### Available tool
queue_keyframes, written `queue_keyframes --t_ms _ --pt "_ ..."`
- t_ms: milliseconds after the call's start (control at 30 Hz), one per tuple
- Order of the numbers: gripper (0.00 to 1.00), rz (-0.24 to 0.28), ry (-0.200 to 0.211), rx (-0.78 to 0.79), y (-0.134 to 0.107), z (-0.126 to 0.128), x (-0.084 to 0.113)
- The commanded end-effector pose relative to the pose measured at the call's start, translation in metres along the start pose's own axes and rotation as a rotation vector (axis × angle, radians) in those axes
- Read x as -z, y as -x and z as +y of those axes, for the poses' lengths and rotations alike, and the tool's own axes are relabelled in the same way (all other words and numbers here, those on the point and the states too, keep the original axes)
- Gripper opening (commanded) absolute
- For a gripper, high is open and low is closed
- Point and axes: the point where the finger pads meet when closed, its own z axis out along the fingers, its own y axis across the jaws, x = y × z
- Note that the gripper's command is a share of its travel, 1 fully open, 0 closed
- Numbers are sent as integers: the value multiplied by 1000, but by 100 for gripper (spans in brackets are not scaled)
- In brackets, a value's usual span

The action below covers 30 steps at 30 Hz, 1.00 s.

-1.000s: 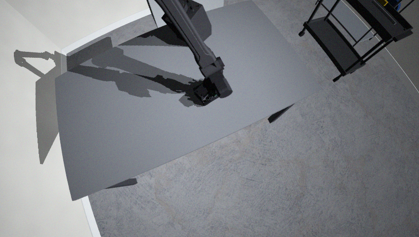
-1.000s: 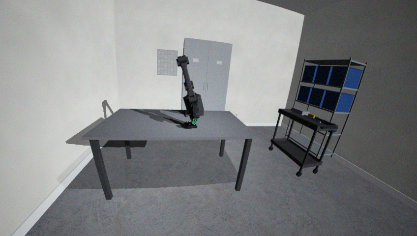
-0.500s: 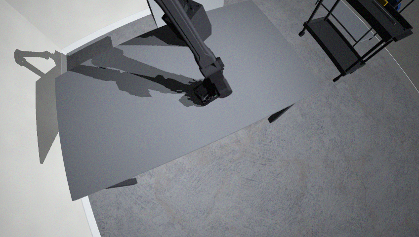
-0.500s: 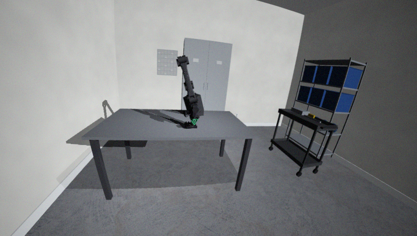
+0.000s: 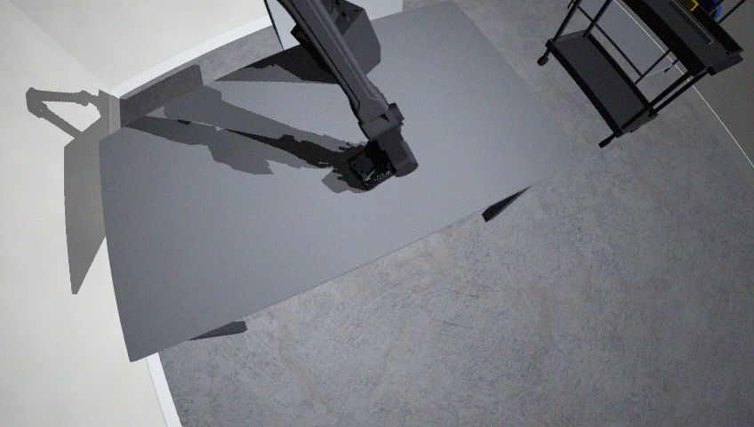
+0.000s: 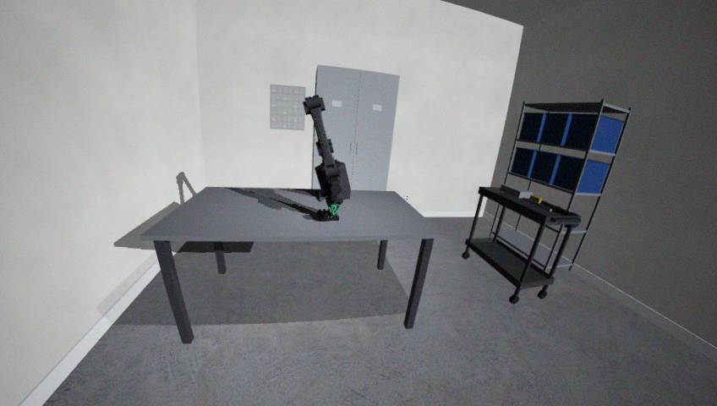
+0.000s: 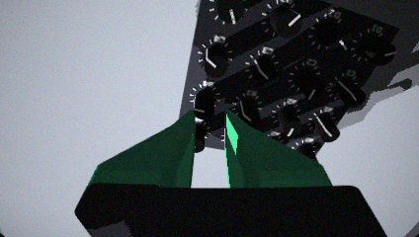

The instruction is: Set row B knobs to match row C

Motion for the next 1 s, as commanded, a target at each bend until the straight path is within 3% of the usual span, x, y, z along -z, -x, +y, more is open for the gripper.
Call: queue_keyframes --t_ms 0,367,400,967 --pt "19 -9 18 -10 10 9 -5" --pt "19 -9 18 -10 10 9 -5" --pt "8 -9 18 -10 10 9 -5" --pt "8 -9 11 -8 9 6 -5"
